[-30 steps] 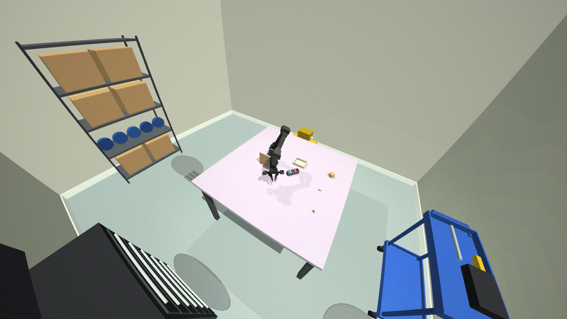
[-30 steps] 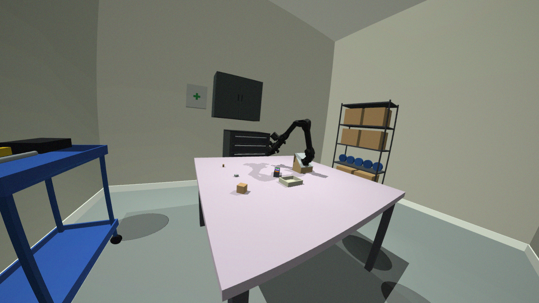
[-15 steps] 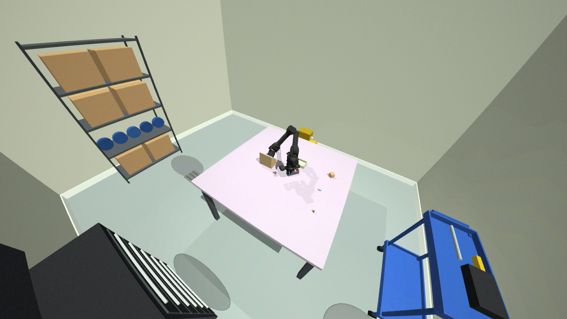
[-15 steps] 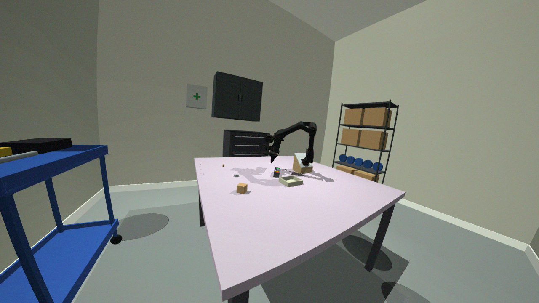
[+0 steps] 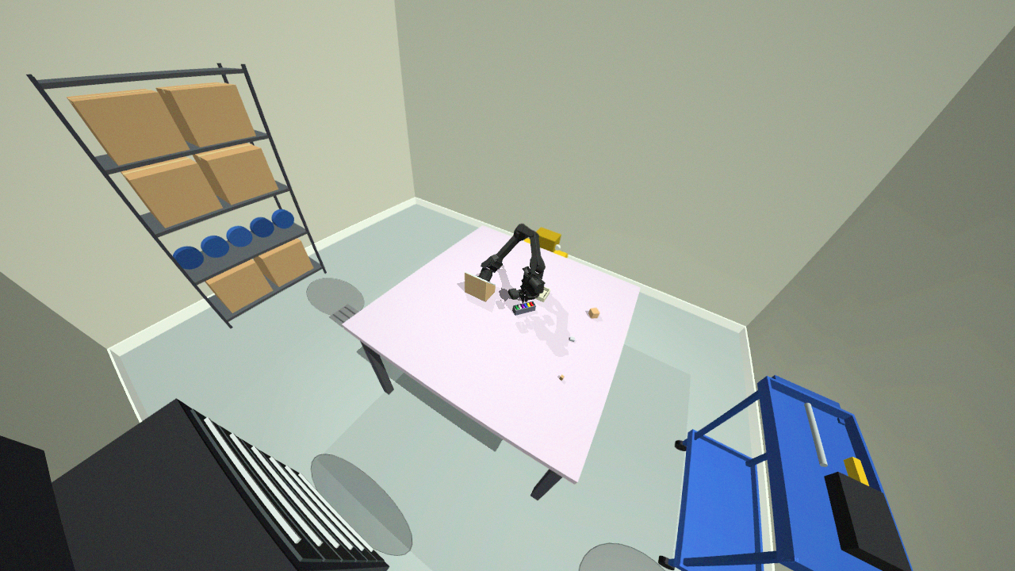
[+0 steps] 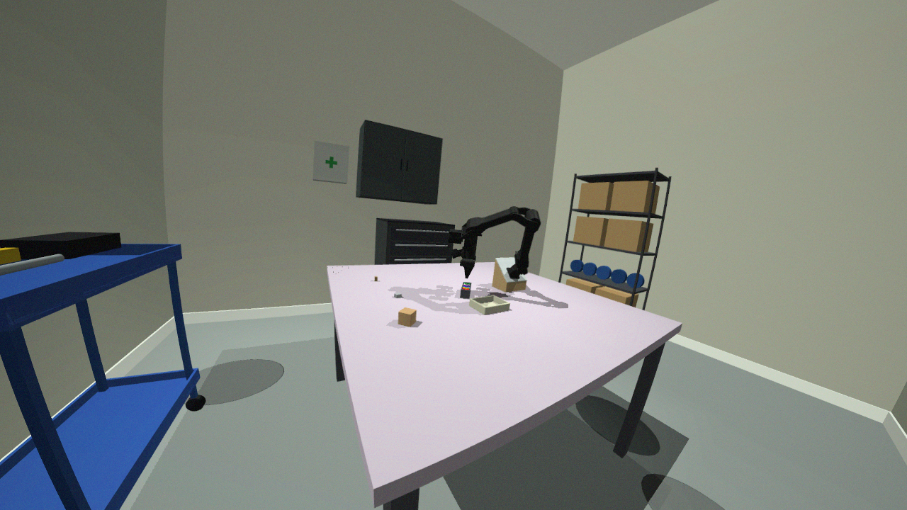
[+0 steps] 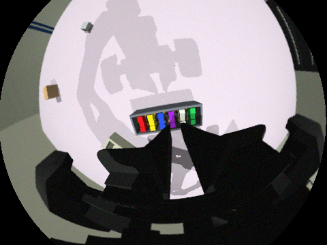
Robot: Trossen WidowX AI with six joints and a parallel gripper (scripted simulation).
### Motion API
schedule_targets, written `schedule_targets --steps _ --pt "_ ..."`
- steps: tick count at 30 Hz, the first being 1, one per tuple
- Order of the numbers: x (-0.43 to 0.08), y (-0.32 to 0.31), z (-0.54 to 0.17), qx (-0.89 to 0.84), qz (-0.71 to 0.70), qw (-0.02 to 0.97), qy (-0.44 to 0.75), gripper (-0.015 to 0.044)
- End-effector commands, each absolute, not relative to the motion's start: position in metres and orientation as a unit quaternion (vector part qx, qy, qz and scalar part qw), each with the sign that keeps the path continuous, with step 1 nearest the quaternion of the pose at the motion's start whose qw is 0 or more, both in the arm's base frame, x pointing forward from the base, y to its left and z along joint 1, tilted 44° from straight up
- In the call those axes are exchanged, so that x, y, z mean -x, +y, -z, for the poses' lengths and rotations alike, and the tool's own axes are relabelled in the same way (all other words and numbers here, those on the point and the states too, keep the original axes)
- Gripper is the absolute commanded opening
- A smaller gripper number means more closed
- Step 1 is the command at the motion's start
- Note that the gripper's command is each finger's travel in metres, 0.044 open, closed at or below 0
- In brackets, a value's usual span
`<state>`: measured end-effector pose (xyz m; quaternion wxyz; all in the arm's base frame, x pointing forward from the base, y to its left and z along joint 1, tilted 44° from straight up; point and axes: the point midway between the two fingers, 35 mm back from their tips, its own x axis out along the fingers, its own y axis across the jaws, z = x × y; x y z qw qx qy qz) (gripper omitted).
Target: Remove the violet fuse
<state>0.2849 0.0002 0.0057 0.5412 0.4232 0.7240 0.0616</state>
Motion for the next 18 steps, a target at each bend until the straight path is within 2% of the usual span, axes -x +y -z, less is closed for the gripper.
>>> schedule_targets --steps 1,18 --pt "-0.283 0.004 -0.005 -0.423 -0.066 0.539 0.725 0.0067" --pt "-0.282 0.016 0.007 -0.423 -0.066 0.539 0.725 0.0067"
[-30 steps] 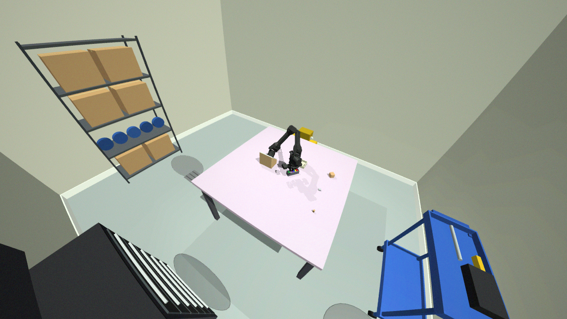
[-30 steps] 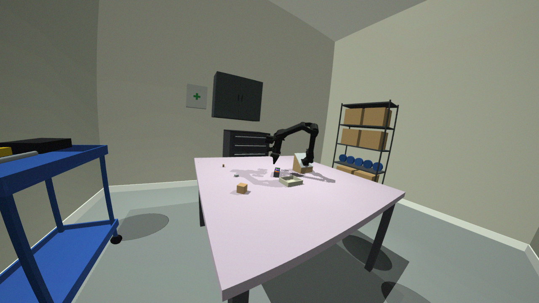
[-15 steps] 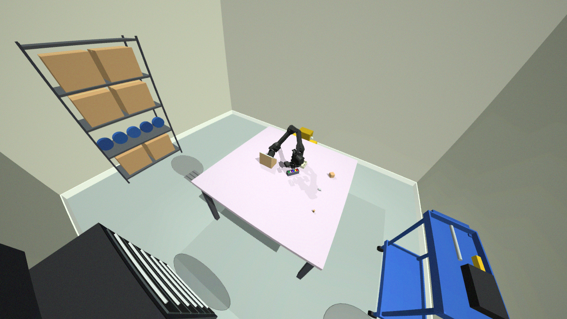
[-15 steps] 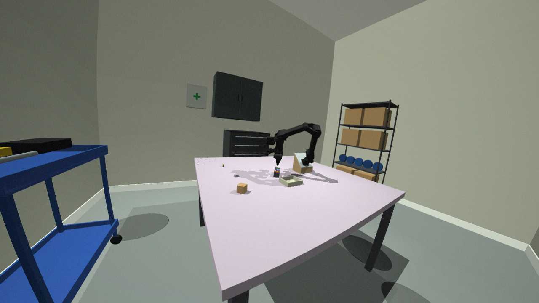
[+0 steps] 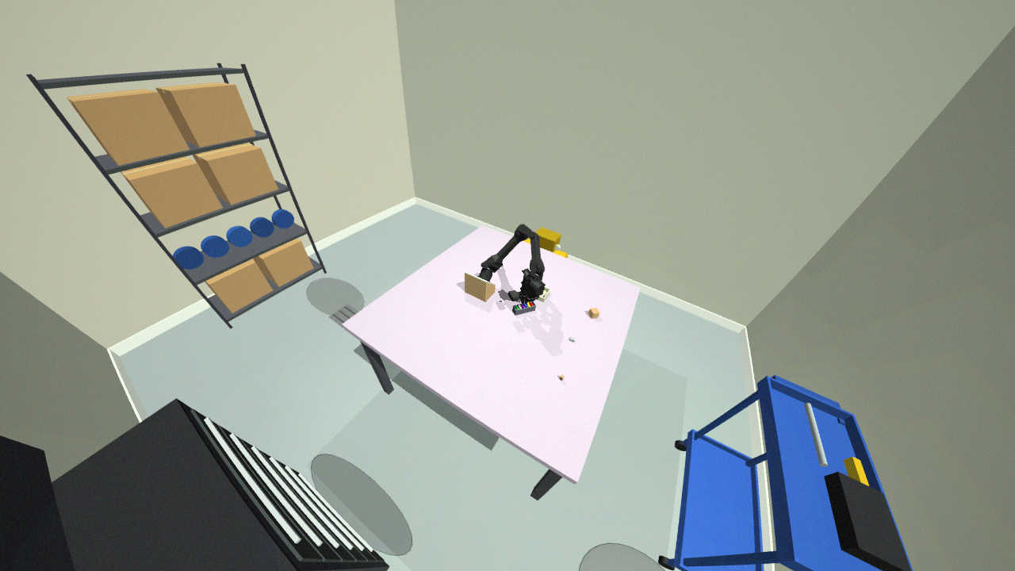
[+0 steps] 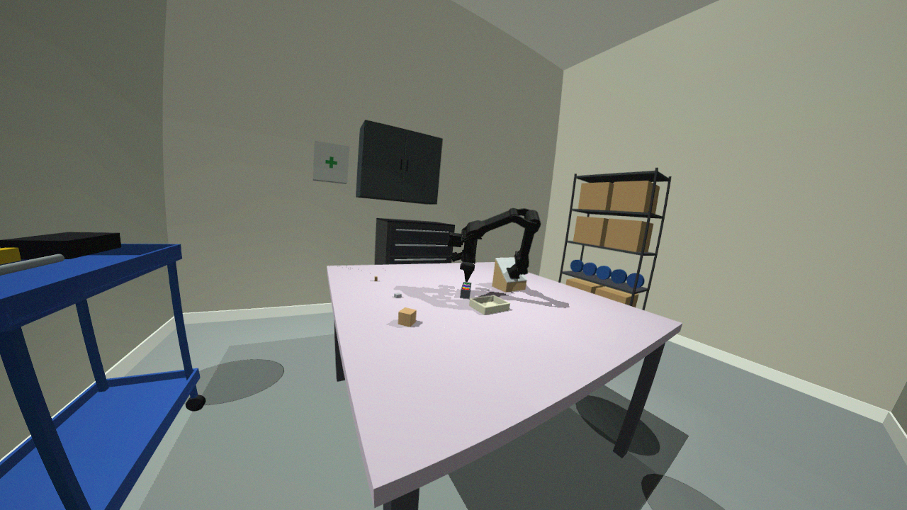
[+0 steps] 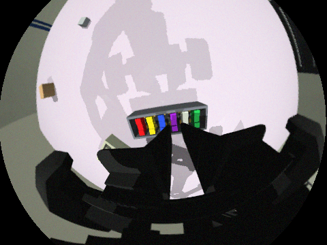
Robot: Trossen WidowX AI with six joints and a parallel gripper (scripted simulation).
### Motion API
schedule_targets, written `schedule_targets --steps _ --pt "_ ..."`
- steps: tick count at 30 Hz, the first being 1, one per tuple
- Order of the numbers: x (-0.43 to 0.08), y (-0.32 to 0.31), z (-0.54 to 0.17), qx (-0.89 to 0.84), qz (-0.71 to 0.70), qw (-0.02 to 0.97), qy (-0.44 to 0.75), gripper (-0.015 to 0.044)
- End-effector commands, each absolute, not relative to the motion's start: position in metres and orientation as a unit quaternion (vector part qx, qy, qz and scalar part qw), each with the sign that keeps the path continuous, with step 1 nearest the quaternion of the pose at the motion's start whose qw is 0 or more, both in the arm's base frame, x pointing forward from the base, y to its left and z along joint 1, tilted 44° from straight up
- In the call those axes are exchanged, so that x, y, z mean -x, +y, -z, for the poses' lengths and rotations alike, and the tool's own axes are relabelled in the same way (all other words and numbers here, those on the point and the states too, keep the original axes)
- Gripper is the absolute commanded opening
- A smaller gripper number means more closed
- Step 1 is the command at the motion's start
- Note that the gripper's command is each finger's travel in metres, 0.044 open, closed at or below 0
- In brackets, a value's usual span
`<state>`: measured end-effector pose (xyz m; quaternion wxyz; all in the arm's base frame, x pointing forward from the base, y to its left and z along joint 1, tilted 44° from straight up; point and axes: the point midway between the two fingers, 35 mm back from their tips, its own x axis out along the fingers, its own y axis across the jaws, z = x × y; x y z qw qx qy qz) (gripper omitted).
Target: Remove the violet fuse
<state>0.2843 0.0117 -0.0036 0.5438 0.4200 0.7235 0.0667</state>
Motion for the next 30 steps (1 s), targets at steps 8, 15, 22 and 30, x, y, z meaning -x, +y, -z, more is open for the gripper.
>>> schedule_targets --steps 8,15,22,30 --pt "-0.281 0.021 0.012 -0.423 -0.067 0.539 0.725 0.0067" --pt "-0.281 0.024 0.014 -0.423 -0.067 0.539 0.725 0.0067" --pt "-0.281 0.024 0.014 -0.423 -0.067 0.539 0.725 0.0067" --pt "-0.281 0.027 0.017 -0.423 -0.067 0.539 0.725 0.0067"
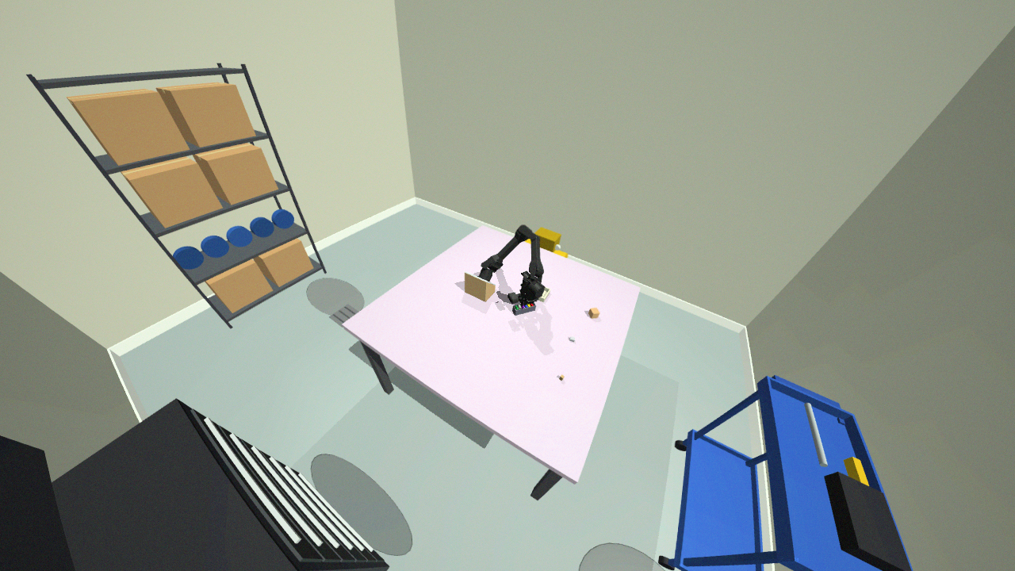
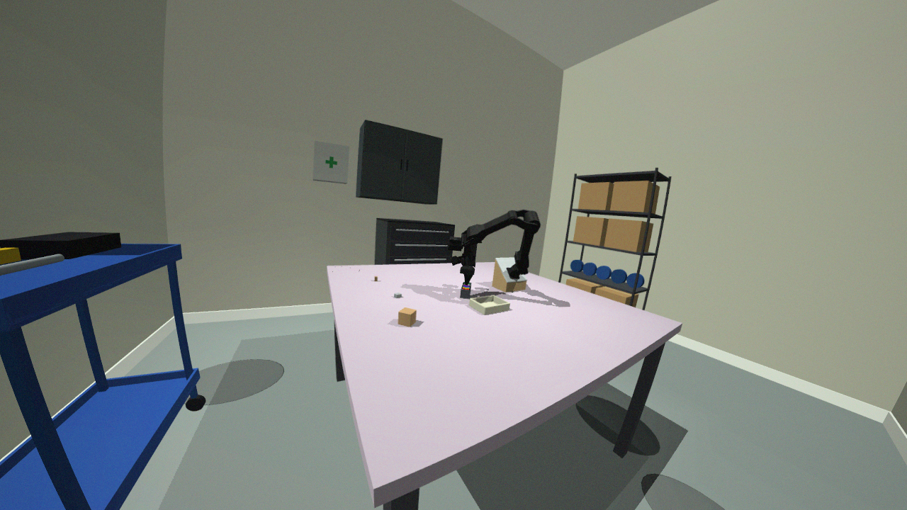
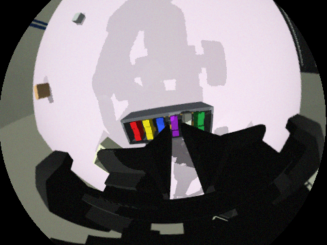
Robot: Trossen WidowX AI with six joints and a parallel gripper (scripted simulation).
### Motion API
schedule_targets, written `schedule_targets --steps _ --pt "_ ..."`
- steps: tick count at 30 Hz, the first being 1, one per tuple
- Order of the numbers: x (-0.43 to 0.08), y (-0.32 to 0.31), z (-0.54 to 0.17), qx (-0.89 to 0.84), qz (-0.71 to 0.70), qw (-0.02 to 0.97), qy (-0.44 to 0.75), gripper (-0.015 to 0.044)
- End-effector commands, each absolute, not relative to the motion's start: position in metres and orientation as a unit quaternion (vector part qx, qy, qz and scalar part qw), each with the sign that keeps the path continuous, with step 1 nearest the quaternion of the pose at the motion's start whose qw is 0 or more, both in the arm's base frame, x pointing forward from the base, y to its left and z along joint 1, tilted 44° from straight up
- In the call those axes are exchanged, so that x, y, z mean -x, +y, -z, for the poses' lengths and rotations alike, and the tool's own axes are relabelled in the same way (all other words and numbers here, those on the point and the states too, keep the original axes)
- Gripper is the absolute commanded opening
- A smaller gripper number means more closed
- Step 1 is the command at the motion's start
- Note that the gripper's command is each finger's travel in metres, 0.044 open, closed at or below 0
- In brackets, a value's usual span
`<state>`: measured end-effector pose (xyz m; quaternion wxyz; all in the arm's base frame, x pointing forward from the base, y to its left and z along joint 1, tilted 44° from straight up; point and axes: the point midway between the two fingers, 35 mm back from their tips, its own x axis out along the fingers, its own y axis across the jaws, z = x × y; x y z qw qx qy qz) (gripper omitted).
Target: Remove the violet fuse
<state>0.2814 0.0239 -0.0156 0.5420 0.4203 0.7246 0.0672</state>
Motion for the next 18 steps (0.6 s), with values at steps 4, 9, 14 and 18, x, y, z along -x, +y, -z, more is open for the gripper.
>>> schedule_targets --steps 4,9,14,18 --pt "-0.2803 0.0291 0.0200 -0.423 -0.067 0.539 0.725 0.0067" --pt "-0.2801 0.0307 0.0217 -0.424 -0.067 0.539 0.725 0.0067" --pt "-0.2801 0.0307 0.0217 -0.424 -0.067 0.539 0.725 0.0067" --pt "-0.2807 0.0296 0.0213 -0.420 -0.068 0.542 0.725 0.0047"
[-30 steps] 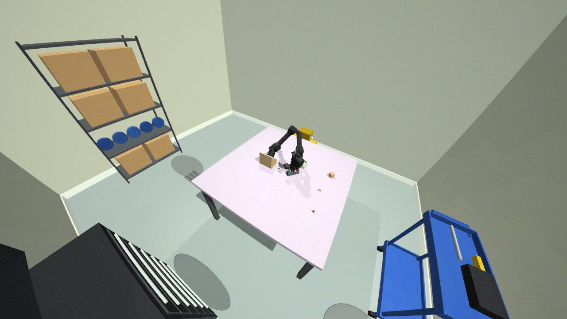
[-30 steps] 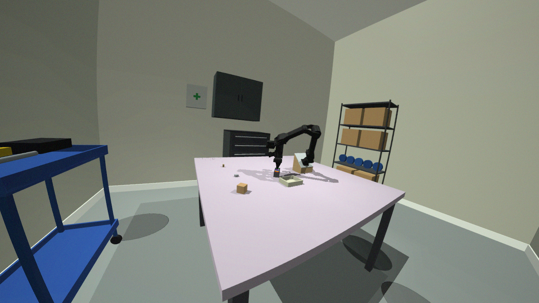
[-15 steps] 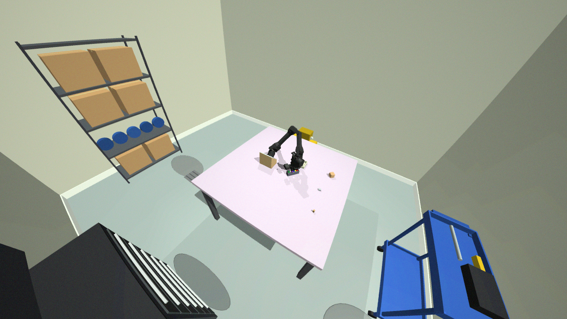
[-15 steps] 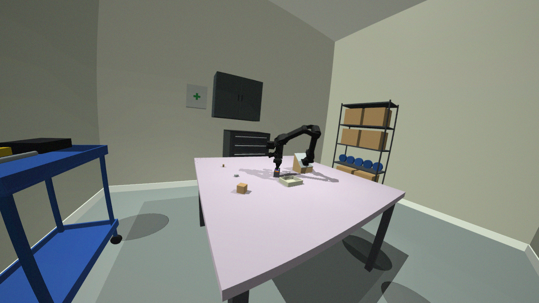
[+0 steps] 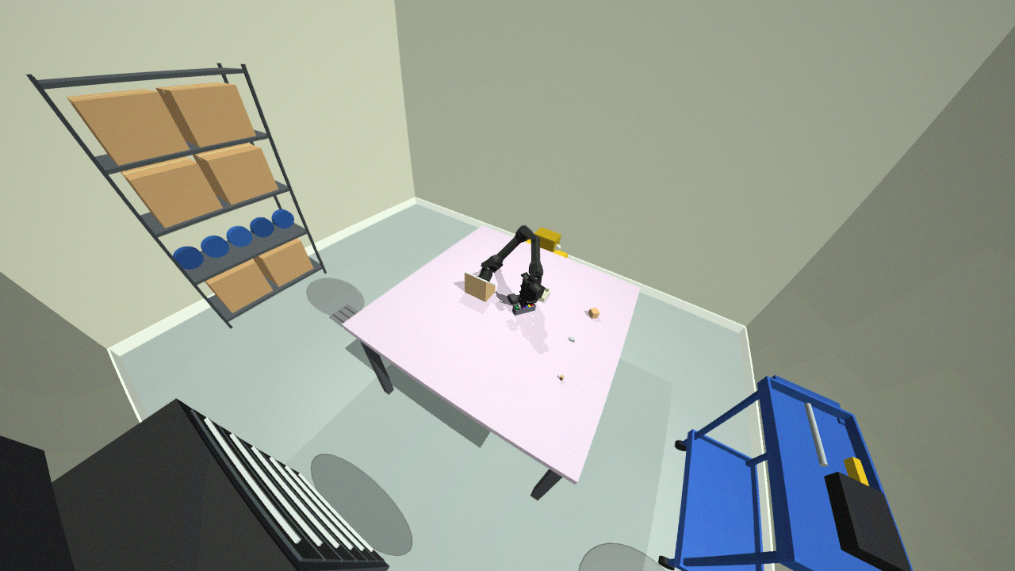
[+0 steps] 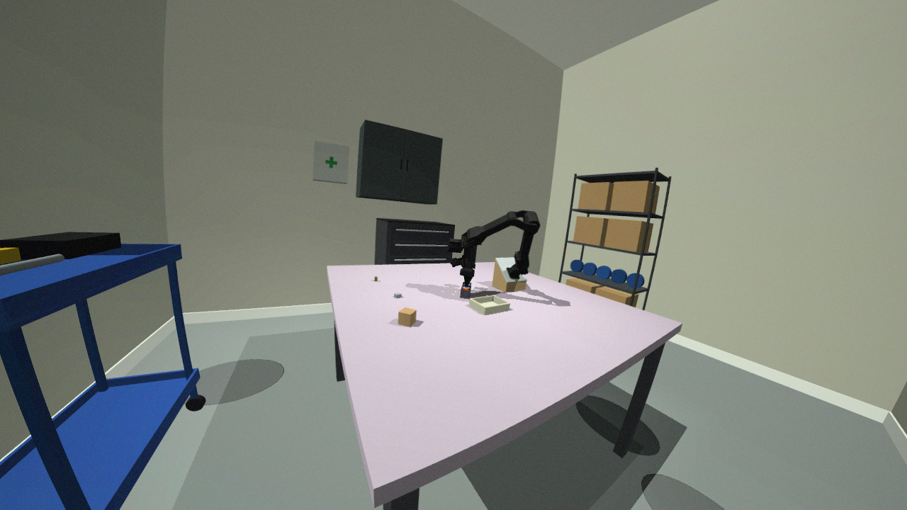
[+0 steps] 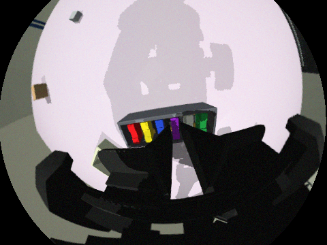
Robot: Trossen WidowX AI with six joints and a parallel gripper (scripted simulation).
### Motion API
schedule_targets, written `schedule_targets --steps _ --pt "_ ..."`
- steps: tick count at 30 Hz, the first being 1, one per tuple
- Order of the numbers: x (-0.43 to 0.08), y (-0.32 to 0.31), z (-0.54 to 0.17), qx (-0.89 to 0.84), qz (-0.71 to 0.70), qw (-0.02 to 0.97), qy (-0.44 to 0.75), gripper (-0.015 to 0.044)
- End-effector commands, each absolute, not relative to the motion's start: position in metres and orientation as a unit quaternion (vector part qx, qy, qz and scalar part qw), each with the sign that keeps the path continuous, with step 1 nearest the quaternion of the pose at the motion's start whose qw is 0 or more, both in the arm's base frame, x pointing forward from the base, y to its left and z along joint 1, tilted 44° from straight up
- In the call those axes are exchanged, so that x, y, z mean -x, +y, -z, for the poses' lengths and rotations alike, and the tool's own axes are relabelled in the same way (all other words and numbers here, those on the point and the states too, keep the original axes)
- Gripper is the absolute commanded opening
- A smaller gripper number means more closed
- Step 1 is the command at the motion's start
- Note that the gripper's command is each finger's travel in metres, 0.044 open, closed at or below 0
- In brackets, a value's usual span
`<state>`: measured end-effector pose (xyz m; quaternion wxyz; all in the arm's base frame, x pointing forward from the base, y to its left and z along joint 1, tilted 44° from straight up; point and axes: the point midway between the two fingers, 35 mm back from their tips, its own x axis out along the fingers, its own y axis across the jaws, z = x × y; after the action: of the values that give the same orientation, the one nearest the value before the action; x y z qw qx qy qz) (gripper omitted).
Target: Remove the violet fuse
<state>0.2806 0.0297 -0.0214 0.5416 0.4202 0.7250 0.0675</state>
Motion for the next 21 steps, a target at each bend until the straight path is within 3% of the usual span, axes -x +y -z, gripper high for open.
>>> schedule_targets --steps 1,7,21 --pt "-0.2807 0.0296 0.0213 -0.420 -0.068 0.542 0.725 0.0040" --pt "-0.2807 0.0296 0.0213 -0.420 -0.068 0.542 0.725 0.0000" --pt "-0.2812 0.0264 0.0181 -0.420 -0.067 0.542 0.725 0.0000"
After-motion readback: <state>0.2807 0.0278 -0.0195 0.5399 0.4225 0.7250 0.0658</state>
